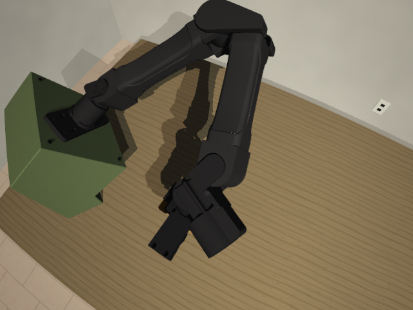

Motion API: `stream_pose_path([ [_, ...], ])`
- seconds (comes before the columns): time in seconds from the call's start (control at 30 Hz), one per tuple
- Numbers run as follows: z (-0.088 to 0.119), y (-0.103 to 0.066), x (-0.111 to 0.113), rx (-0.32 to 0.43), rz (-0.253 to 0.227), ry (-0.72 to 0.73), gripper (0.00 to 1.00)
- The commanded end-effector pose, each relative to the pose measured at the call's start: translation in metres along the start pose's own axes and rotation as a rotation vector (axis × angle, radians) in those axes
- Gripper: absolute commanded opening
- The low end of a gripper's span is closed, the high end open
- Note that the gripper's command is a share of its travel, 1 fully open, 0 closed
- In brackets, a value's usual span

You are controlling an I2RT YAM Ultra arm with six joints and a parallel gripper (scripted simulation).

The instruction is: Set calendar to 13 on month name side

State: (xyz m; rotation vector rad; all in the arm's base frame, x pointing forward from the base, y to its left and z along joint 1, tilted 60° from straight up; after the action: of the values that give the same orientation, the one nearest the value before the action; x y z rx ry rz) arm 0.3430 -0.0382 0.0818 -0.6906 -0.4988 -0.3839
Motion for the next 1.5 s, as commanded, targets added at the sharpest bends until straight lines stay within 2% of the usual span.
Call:
stream_pose_path([
  [0.0,-0.004,-0.007,0.002,-0.013,-0.017,0.004,1.0],
  [0.27,-0.004,-0.019,0.002,-0.014,-0.017,0.004,1.0],
  [0.7,-0.003,-0.077,0.001,-0.014,-0.016,0.004,1.0],
  [0.97,-0.003,-0.087,0.001,-0.014,-0.016,0.004,1.0],
  [1.47,-0.003,-0.088,0.001,-0.014,-0.016,0.004,1.0],
])
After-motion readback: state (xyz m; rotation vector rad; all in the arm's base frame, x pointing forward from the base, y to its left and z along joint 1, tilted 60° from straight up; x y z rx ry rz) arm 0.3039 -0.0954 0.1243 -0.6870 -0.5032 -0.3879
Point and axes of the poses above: the point where the finger pads meet when closed, its own y axis out along the fingers, its own x axis across the jaws, z = x × y, the point moved 1 cm from there along -y, back along the fingers, and after that the axes turned 10 degrees about -y, right-handed, at the moved point
